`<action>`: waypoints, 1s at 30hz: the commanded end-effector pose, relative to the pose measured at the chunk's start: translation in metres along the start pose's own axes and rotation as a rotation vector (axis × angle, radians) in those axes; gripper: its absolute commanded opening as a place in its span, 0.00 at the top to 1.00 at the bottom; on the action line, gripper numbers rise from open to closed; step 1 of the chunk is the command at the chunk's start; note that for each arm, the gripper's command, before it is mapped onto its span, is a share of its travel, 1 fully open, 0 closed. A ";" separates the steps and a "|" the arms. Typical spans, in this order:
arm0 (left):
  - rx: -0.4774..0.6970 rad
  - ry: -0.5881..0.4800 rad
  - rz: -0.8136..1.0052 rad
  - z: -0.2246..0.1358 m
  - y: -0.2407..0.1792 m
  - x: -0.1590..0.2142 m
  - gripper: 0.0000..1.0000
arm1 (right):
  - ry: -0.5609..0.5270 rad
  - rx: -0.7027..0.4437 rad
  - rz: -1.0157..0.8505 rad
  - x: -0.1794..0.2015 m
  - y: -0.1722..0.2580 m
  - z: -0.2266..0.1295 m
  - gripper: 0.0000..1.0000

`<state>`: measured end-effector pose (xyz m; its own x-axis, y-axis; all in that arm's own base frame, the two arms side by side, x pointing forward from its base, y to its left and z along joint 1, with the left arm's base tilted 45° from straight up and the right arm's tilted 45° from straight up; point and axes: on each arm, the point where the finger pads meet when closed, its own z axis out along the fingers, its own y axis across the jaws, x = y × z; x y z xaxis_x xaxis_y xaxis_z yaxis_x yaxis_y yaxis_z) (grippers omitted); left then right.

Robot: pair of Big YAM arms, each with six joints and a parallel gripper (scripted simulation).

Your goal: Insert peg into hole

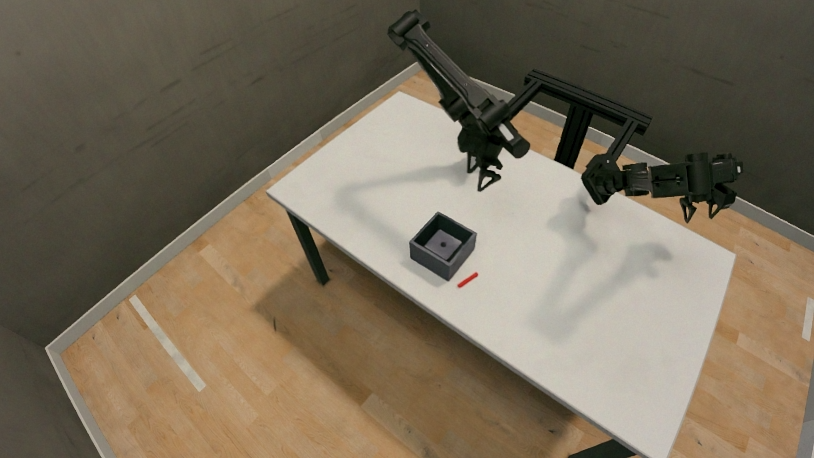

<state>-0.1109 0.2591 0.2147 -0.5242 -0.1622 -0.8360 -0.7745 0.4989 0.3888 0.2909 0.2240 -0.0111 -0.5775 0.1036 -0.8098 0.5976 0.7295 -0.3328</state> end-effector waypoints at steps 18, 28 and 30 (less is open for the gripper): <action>-0.007 -0.001 0.011 -0.002 0.004 -0.003 0.00 | 0.000 -0.009 0.007 -0.001 0.003 -0.002 0.00; 0.144 0.019 0.041 0.043 -0.012 -0.022 0.00 | 0.116 -0.026 -0.351 0.009 0.030 0.024 0.00; 0.209 0.037 0.075 0.063 -0.026 -0.030 0.00 | 0.168 -0.049 -0.455 0.014 0.039 0.034 0.00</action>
<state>-0.0728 0.2786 0.1962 -0.5777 -0.1768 -0.7969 -0.6881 0.6307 0.3589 0.2961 0.2111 -0.0399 -0.7752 -0.0257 -0.6312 0.4244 0.7190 -0.5504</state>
